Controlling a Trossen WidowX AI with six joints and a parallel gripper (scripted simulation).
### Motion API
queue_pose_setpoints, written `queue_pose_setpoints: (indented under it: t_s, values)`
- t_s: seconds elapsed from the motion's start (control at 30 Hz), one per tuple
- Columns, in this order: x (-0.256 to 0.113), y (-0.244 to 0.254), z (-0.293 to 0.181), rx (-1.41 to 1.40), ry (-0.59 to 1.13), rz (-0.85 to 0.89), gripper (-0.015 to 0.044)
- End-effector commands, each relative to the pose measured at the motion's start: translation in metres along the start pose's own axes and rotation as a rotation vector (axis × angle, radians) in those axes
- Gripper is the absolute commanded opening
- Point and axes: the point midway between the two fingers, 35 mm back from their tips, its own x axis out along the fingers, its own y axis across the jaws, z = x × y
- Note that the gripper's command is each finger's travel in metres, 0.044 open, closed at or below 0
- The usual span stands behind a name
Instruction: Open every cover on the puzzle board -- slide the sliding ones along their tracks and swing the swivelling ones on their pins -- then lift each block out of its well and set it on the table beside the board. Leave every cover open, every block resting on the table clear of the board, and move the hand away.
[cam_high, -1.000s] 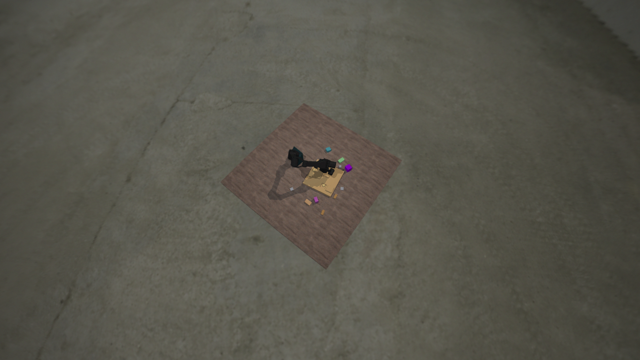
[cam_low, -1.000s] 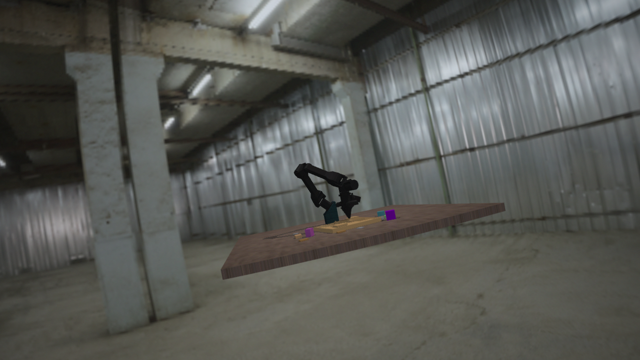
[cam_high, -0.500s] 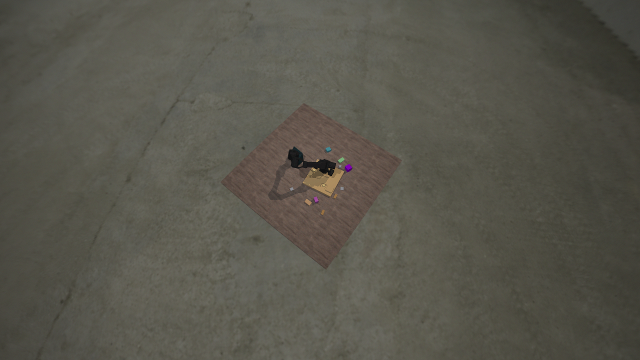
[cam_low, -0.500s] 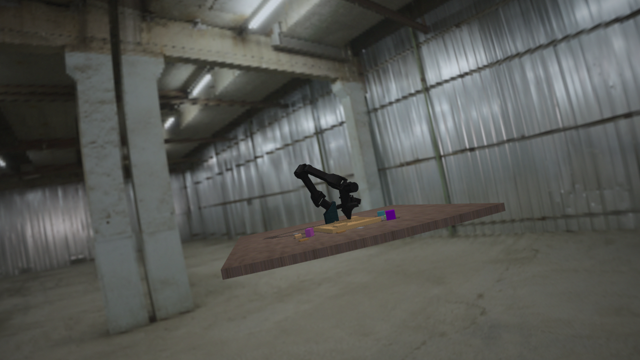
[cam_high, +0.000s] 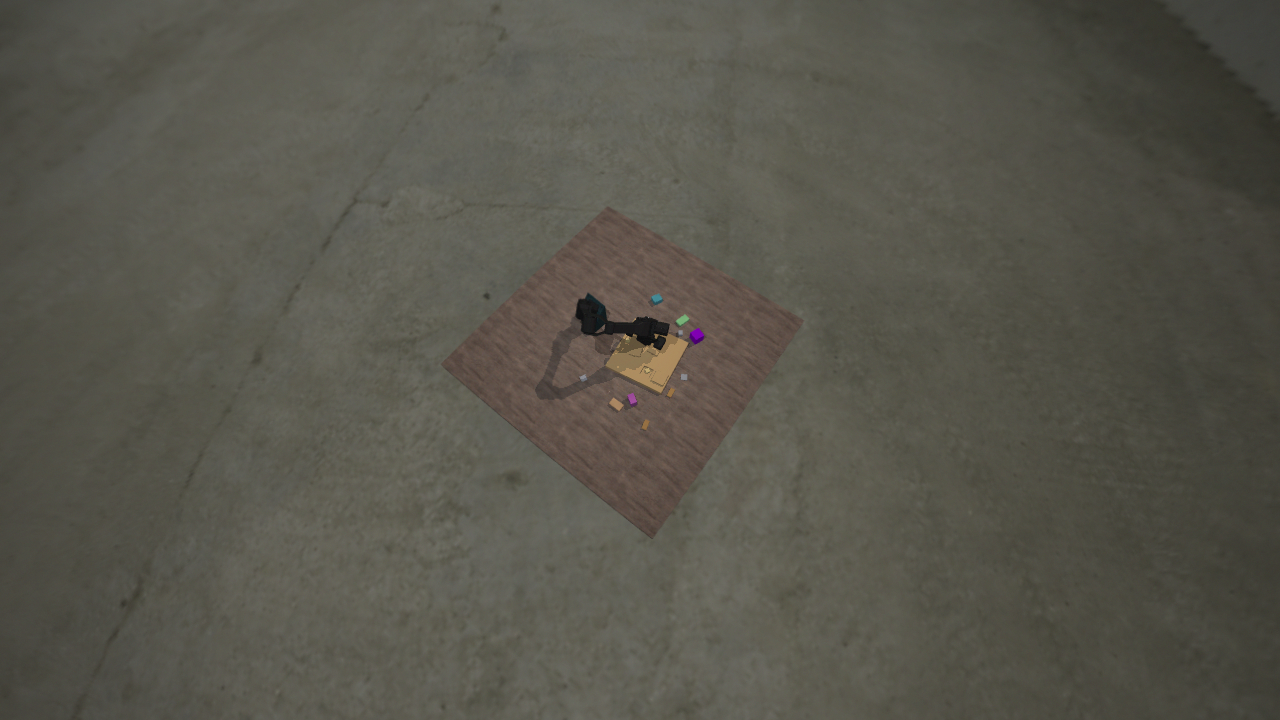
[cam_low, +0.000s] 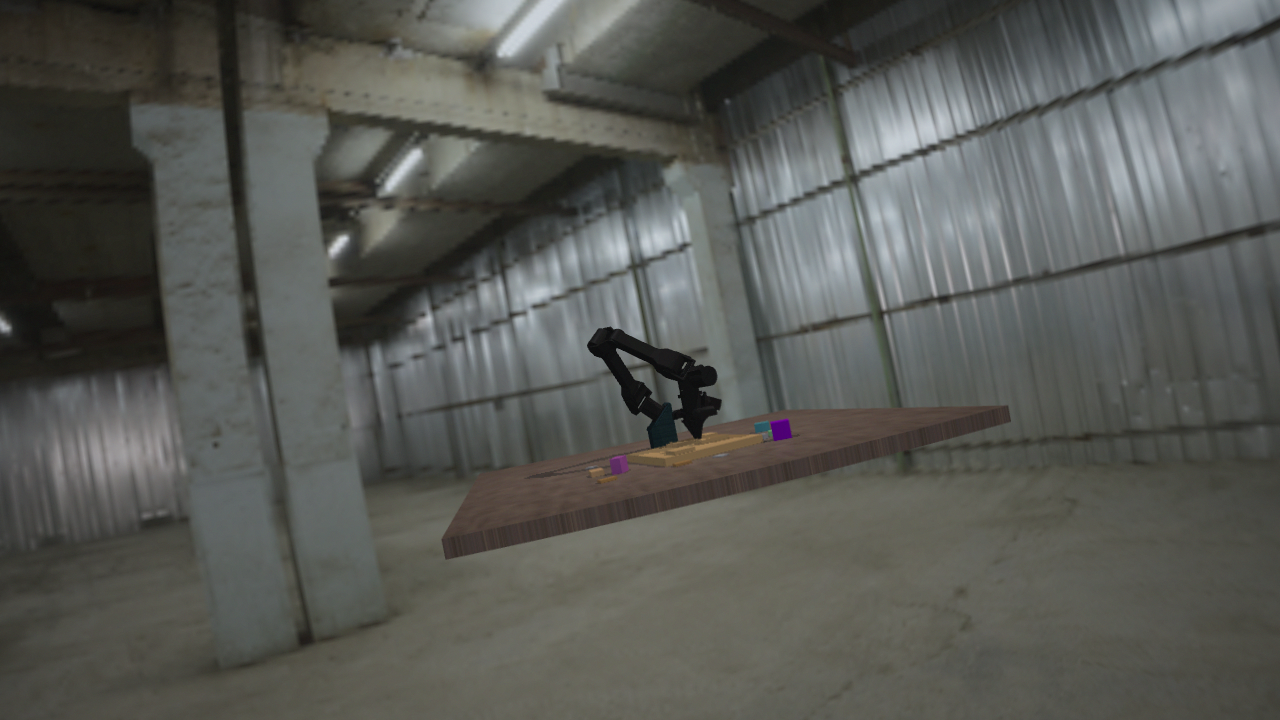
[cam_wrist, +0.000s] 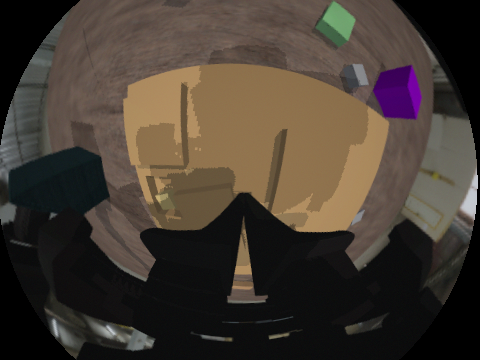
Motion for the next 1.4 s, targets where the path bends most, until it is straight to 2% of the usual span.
queue_pose_setpoints:
  t_s: [0.0,1.37]
  values:
    - [-0.001,0.003,0.0,0.007,-0.002,-0.005,0.0]
    - [0.0,0.047,-0.003,0.005,-0.002,-0.002,0.0]
